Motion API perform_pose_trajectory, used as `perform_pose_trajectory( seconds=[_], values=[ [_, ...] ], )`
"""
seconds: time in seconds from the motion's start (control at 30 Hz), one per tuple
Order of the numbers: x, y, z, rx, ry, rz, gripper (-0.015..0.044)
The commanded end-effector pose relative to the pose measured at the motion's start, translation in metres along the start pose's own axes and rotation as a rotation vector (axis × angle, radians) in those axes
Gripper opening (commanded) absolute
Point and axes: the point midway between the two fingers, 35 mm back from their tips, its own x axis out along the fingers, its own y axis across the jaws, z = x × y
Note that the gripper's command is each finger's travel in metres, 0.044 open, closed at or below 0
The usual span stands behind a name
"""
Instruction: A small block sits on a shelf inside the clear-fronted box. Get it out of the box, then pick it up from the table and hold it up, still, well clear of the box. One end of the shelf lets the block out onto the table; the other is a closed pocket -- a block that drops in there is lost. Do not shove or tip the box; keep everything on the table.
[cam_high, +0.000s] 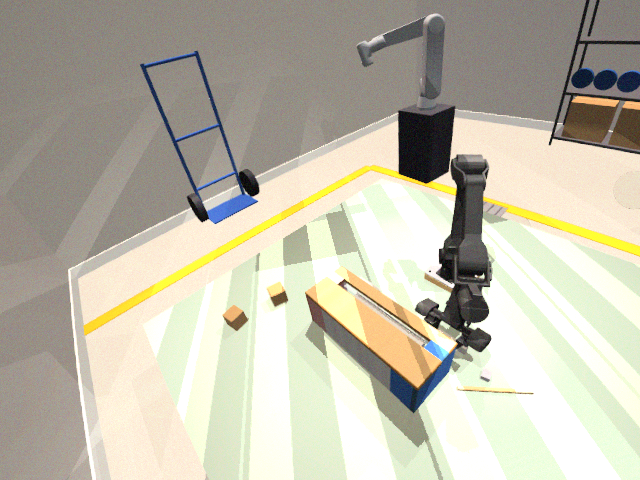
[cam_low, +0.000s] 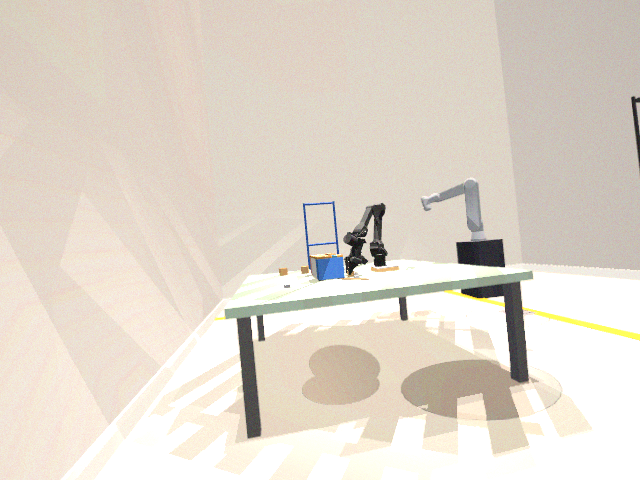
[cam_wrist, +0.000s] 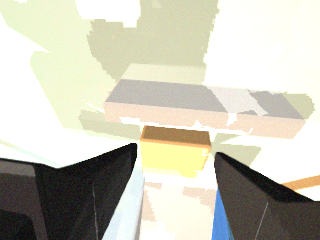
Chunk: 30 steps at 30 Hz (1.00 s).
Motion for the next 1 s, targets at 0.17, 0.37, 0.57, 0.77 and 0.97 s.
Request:
perform_pose_trajectory(
  seconds=[0.17, 0.37, 0.57, 0.77, 0.97],
  values=[
    [0.003, 0.002, 0.003, 0.002, -0.007, 0.008, 0.0068],
    [-0.009, 0.000, -0.004, 0.002, -0.005, 0.007, 0.0000],
    [-0.041, 0.000, -0.020, 0.000, -0.003, 0.005, 0.0000],
    [-0.055, 0.000, -0.025, -0.001, -0.002, 0.004, 0.0000],
    [-0.078, -0.005, -0.037, -0.117, 0.004, -0.066, 0.0000]
  ],
)
